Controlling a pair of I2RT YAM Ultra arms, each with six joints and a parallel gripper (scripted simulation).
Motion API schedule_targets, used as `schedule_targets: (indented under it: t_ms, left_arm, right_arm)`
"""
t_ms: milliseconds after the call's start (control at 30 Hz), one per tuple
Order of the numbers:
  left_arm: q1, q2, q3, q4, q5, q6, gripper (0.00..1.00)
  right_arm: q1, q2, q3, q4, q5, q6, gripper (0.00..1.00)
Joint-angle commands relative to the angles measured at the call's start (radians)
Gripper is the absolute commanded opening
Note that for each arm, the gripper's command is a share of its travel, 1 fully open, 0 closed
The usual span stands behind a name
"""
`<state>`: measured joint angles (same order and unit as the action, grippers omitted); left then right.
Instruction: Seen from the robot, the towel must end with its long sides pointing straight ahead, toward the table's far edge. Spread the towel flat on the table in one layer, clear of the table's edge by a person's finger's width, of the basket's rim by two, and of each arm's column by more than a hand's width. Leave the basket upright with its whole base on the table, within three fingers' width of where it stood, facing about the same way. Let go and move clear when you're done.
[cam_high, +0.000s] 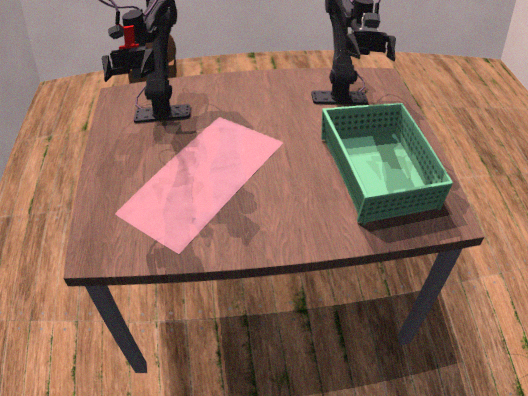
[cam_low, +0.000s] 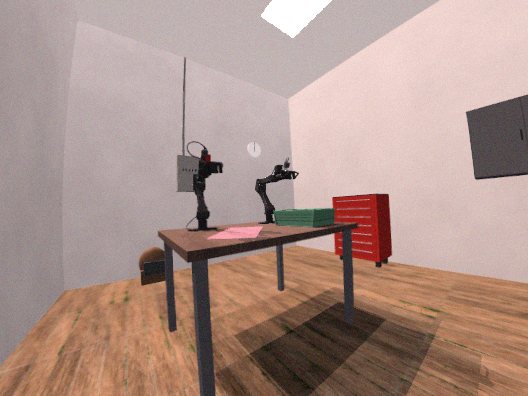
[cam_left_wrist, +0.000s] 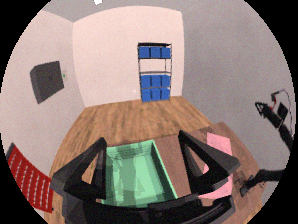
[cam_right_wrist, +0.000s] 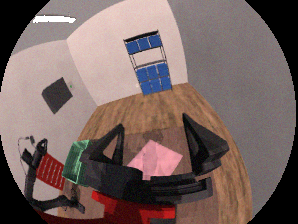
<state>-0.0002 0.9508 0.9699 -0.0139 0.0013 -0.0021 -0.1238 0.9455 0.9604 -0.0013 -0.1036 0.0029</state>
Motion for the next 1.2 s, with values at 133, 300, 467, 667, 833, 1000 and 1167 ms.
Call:
schedule_targets:
  t_ms: [133,300,467,667,833,1000,1167]
  left_arm:
    - [0.001,-0.009,0.005,0.031,-0.005,0.008,1.00]
    - [0.001,-0.009,0.005,0.031,-0.005,0.008,1.00]
    - [-0.035,-0.032,0.024,-0.063,-0.012,0.026,0.34]
    - [-0.131,-0.040,0.035,-0.258,-0.040,0.067,0.34]
    - [-0.227,0.007,0.056,-0.413,-0.082,0.078,0.34]
    - [-0.289,0.041,0.078,-0.503,-0.112,0.054,0.34]
    - [-0.379,0.106,0.109,-0.626,-0.140,0.034,0.34]
  right_arm:
    - [0.129,0.018,0.034,0.010,0.109,-0.007,1.00]
    - [0.123,0.019,0.034,0.011,0.111,-0.007,1.00]
    - [0.142,-0.049,0.025,-0.079,0.074,-0.037,0.34]
    - [0.184,-0.130,0.014,-0.298,0.036,-0.117,0.34]
    - [0.245,-0.175,0.023,-0.487,0.051,-0.179,0.34]
    - [0.304,-0.185,0.037,-0.606,0.077,-0.204,0.34]
    - [0.415,-0.172,0.049,-0.768,0.125,-0.211,0.34]
